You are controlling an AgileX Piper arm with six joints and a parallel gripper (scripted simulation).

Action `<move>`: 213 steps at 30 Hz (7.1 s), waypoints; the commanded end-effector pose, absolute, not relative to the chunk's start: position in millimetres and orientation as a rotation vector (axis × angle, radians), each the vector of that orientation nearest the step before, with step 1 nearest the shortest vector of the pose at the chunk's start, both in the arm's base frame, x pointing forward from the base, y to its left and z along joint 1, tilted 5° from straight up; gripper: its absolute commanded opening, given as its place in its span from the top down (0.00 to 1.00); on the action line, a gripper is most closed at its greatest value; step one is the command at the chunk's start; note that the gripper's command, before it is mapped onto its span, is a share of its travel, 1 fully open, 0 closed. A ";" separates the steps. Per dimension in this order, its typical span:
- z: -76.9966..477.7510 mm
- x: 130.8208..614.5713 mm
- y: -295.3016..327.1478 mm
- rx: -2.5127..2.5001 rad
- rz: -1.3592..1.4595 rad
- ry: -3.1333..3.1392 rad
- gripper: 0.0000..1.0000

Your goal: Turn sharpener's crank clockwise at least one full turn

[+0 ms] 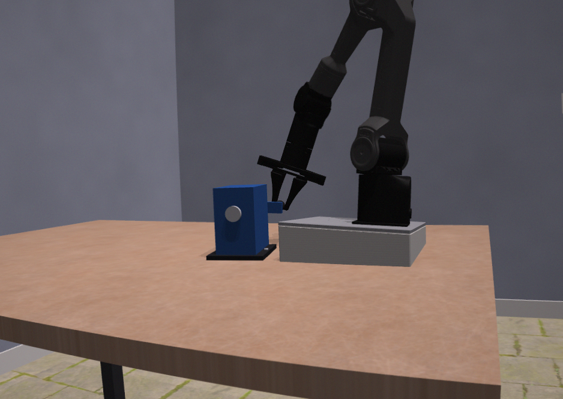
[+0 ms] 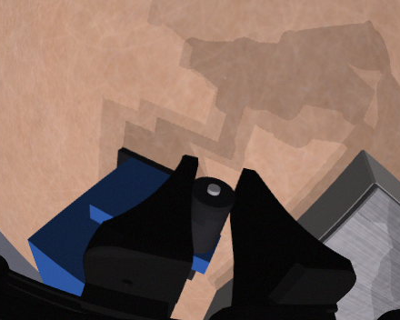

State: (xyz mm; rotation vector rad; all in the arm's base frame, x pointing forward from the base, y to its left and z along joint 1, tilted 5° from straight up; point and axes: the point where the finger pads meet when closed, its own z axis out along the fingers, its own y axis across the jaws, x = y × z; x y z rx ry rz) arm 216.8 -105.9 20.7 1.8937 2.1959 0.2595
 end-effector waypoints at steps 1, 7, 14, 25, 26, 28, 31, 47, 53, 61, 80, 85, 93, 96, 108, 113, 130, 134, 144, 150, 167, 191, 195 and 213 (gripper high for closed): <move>25.1 217.9 -106.4 1.889 0.259 2.192 0.80; 30.2 218.5 -105.9 1.889 0.259 2.193 0.80; 37.7 220.4 -105.1 1.888 0.259 2.193 0.80; 47.1 224.5 -103.9 1.888 0.260 2.193 0.80; 48.1 225.0 -103.8 1.888 0.260 2.193 0.80; 49.8 226.1 -103.5 1.888 0.260 2.193 0.80; 52.4 227.9 -103.1 1.889 0.260 2.193 0.80; 61.8 238.2 -100.8 1.892 0.259 2.196 0.80; 64.6 243.1 -99.8 1.893 0.258 2.197 0.80; 68.3 251.2 -98.5 1.893 0.258 2.197 0.80; 71.1 272.5 -95.5 1.892 0.259 2.195 0.80; 70.3 278.5 -94.8 1.892 0.259 2.194 0.80; 70.2 278.6 -94.4 1.892 0.260 2.195 0.80; 70.2 278.6 -94.4 1.892 0.260 2.195 0.80; 70.2 278.6 -94.4 1.892 0.260 2.195 0.31; 70.2 278.6 -94.4 1.892 0.260 2.195 0.31; 70.2 278.6 -94.4 1.892 0.260 2.195 0.31; 81.9 275.9 -94.9 1.890 0.260 2.191 0.31; 102.3 269.7 -94.5 1.890 0.260 2.191 0.31; 117.6 265.0 -94.1 1.890 0.260 2.191 0.31; 146.8 255.6 -93.1 1.892 0.260 2.195 0.31; 146.8 255.6 -93.1 1.892 0.260 2.195 0.31; 146.8 255.6 -93.1 1.892 0.260 2.195 0.31; 146.8 255.6 -93.1 1.892 0.260 2.195 0.31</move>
